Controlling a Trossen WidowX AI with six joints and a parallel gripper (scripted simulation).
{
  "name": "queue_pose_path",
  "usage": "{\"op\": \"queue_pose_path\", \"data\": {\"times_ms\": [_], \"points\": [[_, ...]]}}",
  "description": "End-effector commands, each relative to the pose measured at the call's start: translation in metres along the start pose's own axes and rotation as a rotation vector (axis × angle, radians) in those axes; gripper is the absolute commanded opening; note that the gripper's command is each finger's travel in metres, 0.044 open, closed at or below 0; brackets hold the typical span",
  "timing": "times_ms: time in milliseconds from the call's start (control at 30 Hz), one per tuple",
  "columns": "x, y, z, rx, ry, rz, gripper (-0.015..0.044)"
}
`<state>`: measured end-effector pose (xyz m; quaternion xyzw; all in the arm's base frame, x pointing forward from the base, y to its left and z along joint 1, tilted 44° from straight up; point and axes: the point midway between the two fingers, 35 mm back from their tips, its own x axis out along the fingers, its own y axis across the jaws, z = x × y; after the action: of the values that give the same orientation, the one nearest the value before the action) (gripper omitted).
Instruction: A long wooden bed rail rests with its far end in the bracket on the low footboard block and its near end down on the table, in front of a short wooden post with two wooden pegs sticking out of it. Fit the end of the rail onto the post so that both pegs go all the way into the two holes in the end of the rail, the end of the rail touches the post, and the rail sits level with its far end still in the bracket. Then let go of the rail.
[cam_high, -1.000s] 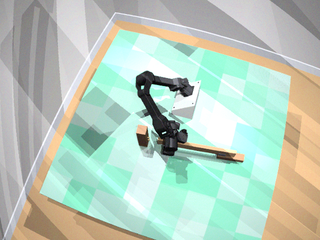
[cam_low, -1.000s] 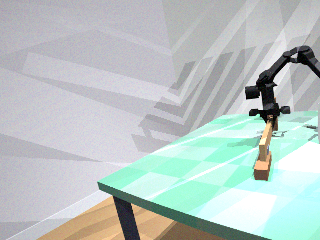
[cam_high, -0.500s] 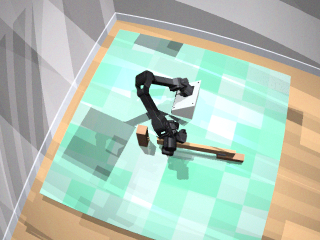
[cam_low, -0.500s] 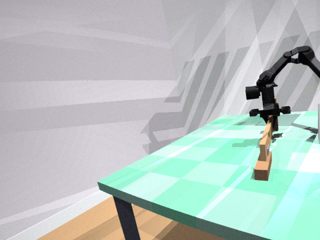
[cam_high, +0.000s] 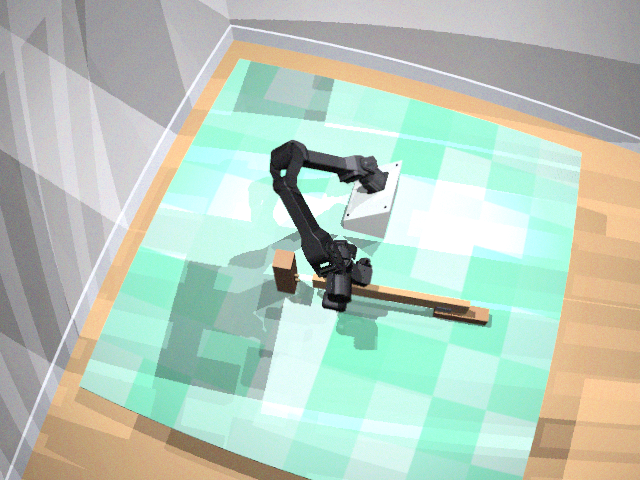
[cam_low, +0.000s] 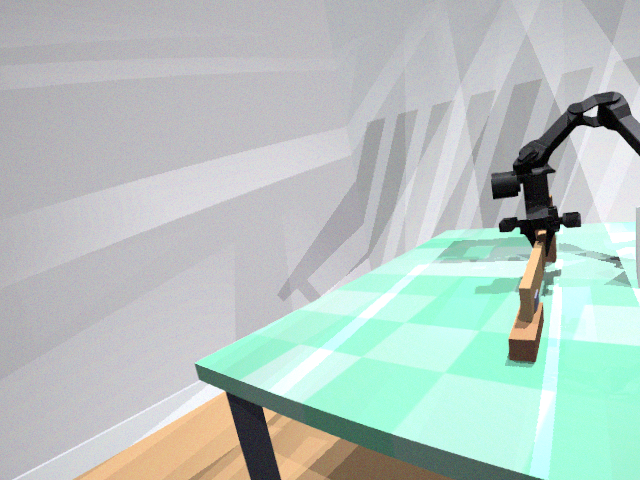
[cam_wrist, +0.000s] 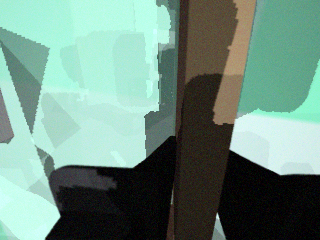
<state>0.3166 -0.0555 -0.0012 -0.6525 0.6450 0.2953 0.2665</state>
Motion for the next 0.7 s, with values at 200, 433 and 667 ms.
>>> {"op": "queue_pose_path", "data": {"times_ms": [200,433,667], "points": [[-0.0020,-0.0002,-0.0041,-0.003,0.002,-0.002,0.0000],[-0.0022,-0.0003,-0.0064,-0.003,0.002,-0.002,0.0000],[-0.0018,-0.0004,-0.0086,-0.003,0.003,-0.002,0.0000]]}}
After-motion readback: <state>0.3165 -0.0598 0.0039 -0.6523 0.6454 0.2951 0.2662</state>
